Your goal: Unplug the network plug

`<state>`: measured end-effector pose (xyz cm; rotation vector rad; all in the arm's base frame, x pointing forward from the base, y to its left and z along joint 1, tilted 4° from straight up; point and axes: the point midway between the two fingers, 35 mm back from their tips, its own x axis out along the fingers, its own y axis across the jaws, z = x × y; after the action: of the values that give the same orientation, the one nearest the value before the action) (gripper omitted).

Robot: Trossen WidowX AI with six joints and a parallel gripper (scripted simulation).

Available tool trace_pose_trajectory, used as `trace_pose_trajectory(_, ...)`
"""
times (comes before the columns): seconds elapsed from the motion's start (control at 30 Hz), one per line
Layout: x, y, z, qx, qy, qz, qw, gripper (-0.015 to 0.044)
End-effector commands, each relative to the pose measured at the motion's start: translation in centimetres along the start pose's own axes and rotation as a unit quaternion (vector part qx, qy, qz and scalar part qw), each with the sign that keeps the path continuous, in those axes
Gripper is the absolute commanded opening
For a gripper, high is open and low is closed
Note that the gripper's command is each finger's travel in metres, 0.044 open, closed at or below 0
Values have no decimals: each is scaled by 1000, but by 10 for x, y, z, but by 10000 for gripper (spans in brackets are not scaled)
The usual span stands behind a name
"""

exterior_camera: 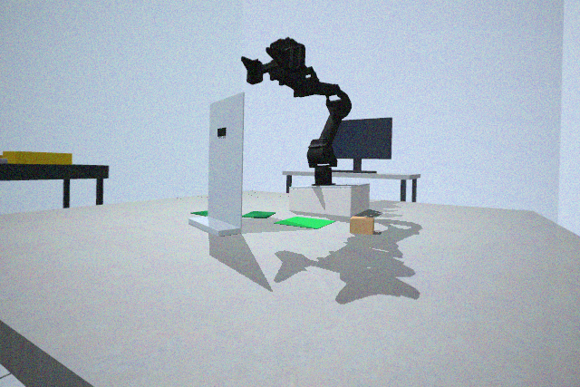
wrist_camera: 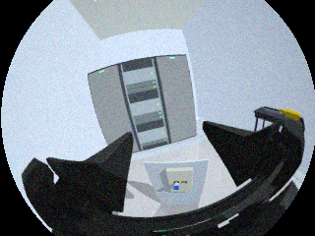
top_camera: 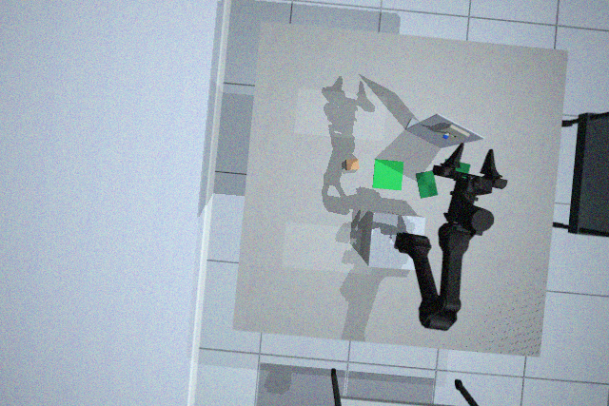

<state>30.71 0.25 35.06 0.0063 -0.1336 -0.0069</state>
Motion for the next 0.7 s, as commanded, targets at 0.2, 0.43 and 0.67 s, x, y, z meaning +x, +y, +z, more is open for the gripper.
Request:
trace_pose_trajectory(0.2,14,4,-25,-90,5,-29,996,216)
trace_pose_trajectory(0.43,23,13,-58,-203,20,-65,977,156)
trace_pose_trajectory(0.67,22,22,-92,-314,44,-96,943,156)
